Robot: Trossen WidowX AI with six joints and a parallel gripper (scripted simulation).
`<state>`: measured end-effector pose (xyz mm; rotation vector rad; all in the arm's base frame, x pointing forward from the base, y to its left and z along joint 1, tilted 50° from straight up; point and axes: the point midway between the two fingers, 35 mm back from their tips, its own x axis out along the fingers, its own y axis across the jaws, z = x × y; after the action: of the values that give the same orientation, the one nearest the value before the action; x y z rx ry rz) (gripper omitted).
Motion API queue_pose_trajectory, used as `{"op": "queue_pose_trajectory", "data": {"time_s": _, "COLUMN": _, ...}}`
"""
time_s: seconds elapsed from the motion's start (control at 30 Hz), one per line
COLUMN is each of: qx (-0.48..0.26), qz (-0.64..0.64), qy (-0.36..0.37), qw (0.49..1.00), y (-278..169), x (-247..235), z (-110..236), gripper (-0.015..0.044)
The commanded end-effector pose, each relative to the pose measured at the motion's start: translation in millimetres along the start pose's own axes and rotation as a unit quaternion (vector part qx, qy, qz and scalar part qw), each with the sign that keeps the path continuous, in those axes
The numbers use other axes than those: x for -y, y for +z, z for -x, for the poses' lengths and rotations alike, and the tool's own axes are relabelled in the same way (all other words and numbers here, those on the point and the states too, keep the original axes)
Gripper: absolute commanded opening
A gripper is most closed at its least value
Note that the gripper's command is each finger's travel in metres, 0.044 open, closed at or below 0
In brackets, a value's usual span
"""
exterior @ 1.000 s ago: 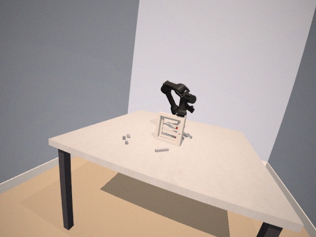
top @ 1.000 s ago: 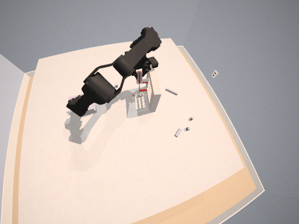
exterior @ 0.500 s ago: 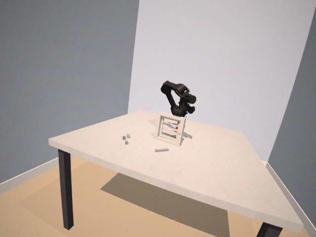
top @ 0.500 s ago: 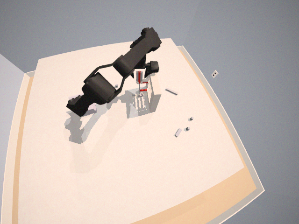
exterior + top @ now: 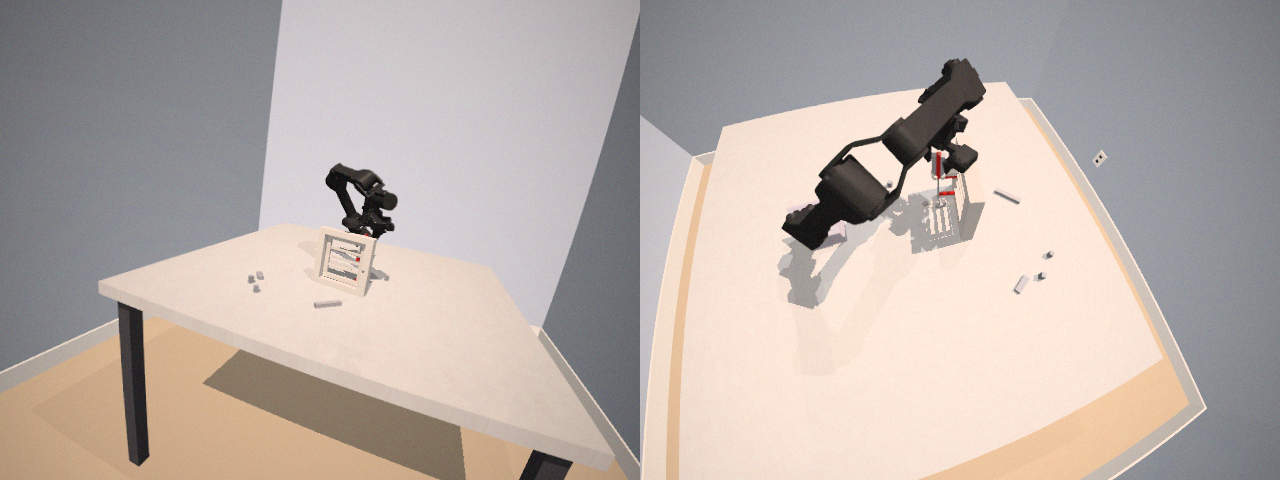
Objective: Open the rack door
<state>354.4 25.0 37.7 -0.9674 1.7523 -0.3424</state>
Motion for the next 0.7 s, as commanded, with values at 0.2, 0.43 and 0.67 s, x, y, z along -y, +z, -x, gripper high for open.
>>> {"op": "queue_pose_trajectory", "data": {"time_s": 0.2, "qx": 0.002, "qz": -0.254, "qy": -0.002, "qw": 0.967, "y": 0.5, "x": 0.7, "z": -0.2, "gripper": 0.0284}}
{"op": "queue_pose_trajectory", "data": {"time_s": 0.43, "qx": 0.002, "qz": -0.417, "qy": -0.002, "qw": 0.909, "y": 0.5, "x": 0.7, "z": -0.2, "gripper": 0.0284}}
{"op": "queue_pose_trajectory", "data": {"time_s": 0.67, "qx": 0.002, "qz": -0.568, "qy": -0.002, "qw": 0.823, "y": 0.5, "x": 0.7, "z": -0.2, "gripper": 0.0284}}
